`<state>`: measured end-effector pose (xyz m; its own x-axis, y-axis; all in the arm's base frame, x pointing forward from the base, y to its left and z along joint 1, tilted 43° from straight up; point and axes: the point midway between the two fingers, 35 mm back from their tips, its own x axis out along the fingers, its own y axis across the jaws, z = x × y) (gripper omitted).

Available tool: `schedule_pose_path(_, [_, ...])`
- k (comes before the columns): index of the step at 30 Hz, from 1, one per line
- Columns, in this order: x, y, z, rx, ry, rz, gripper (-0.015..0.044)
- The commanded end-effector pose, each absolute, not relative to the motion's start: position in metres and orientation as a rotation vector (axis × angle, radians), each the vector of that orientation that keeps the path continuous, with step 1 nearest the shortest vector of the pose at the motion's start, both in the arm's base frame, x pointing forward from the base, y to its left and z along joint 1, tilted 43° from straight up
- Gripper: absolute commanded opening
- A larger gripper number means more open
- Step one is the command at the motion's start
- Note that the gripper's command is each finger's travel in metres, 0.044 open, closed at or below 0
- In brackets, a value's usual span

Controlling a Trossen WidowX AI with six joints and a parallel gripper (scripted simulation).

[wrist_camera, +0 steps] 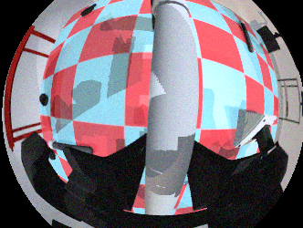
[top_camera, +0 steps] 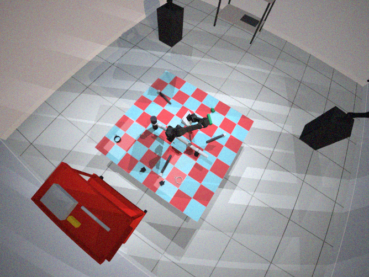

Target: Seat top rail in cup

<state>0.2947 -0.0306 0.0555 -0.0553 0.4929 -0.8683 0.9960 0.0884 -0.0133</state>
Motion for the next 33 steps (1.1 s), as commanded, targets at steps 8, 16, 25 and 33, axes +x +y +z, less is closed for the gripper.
schedule_pose_path(8, [0.2947,-0.0361,0.0542,1.489,1.631,-0.891,0.0])
schedule_pose_path(16, [0.2947,-0.0361,0.0542,1.489,1.631,-0.891,0.0])
schedule_pose_path(25, [0.2947,-0.0361,0.0542,1.489,1.631,-0.891,0.0])
schedule_pose_path(33, [0.2947,-0.0306,0.0555,1.495,1.646,-0.881,0.0])
